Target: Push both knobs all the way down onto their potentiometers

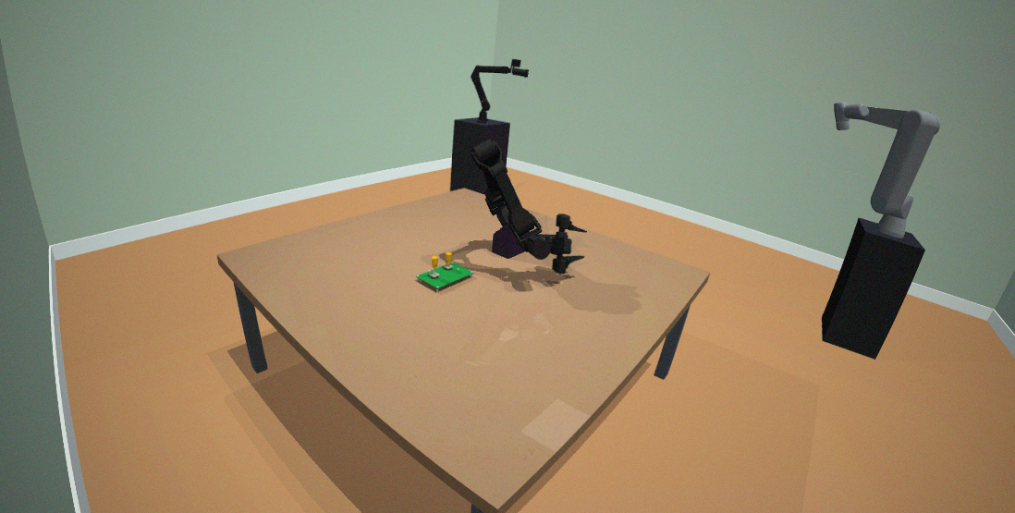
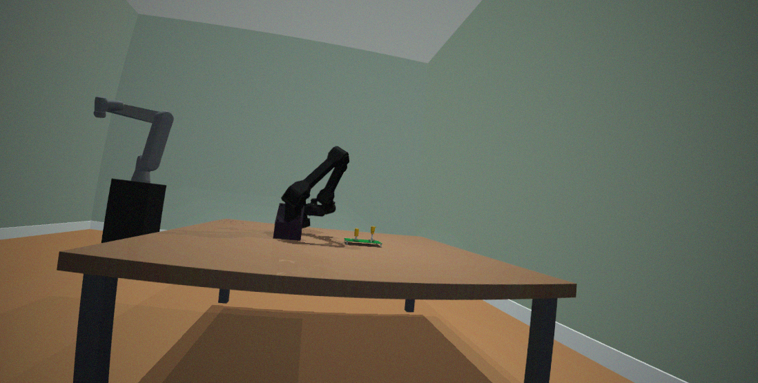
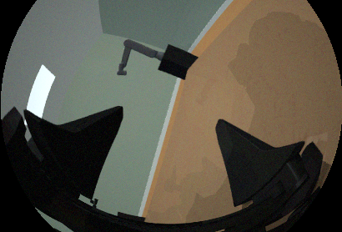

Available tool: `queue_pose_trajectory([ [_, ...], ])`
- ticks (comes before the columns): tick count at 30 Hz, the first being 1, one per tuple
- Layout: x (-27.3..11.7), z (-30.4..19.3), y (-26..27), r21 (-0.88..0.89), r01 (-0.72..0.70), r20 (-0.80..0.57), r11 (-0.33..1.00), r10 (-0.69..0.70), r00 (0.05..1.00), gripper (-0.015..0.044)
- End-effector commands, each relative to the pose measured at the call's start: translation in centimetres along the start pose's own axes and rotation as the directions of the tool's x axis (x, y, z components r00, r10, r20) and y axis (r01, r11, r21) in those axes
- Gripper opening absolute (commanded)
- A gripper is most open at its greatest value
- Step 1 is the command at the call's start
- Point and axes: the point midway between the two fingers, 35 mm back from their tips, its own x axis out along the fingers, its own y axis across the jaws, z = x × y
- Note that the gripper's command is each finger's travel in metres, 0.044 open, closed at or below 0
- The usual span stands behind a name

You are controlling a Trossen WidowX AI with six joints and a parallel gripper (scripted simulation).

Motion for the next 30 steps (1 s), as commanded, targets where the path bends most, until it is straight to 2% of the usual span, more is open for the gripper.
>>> queue_pose_trajectory([
  [1, -0.1, 0.1, 0.0, 0.002, 0.005, 0.001, 1.000, -0.005, 1.000, 0.0374],
  [8, -2.8, 2.5, -1.2, 0.078, 0.198, 0.038, 0.977, -0.201, 0.979, 0.0190],
  [15, -7.0, 4.4, -2.3, 0.178, 0.394, 0.062, 0.902, -0.410, 0.910, 0.0006],
  [22, -12.3, 5.3, -2.8, 0.288, 0.560, 0.062, 0.777, -0.599, 0.799, 0.0000],
  [30, -19.3, 4.9, -2.8, 0.414, 0.700, 0.030, 0.582, -0.777, 0.629, 0.0000],
])
